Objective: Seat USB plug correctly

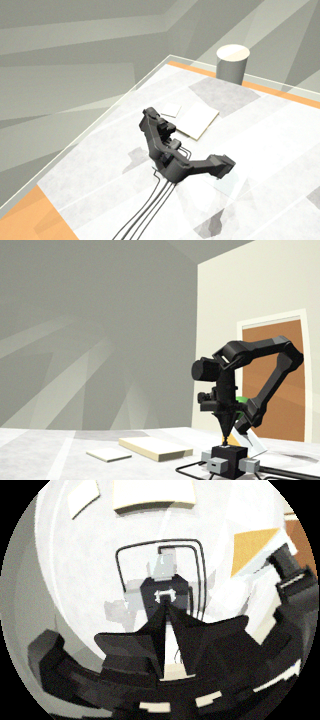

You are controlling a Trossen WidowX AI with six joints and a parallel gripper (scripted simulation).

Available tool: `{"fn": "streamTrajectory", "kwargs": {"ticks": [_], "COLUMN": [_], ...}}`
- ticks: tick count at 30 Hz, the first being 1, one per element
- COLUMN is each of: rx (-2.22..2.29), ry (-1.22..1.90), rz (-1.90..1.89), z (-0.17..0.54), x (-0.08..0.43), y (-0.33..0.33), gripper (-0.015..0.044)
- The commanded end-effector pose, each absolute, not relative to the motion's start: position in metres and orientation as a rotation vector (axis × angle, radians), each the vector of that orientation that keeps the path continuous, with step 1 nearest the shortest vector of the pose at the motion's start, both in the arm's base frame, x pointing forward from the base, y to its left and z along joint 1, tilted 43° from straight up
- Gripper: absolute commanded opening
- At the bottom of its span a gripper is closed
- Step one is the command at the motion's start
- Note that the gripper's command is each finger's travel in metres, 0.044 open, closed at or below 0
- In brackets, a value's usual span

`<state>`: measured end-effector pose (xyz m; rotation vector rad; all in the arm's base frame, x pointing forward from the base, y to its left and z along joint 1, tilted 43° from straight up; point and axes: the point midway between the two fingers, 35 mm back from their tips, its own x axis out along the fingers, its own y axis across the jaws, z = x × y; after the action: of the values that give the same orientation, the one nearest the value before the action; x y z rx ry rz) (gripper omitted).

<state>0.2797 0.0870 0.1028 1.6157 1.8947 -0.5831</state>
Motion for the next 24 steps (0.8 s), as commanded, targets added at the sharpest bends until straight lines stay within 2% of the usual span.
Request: {"fn": "streamTrajectory", "kwargs": {"ticks": [1, 7, 11, 24], "rx": [1.612, 1.612, 1.616, 1.616], "ry": [1.902, 1.902, 1.895, 1.895], "rz": [-0.583, -0.583, -0.583, -0.583], "z": [0.1013, 0.1013, 0.1028, 0.1028], "x": [0.2784, 0.2784, 0.2796, 0.2796], "y": [0.0894, 0.0894, 0.0870, 0.0870], "gripper": [0.0000, 0.0000, 0.0095, 0.0095]}}
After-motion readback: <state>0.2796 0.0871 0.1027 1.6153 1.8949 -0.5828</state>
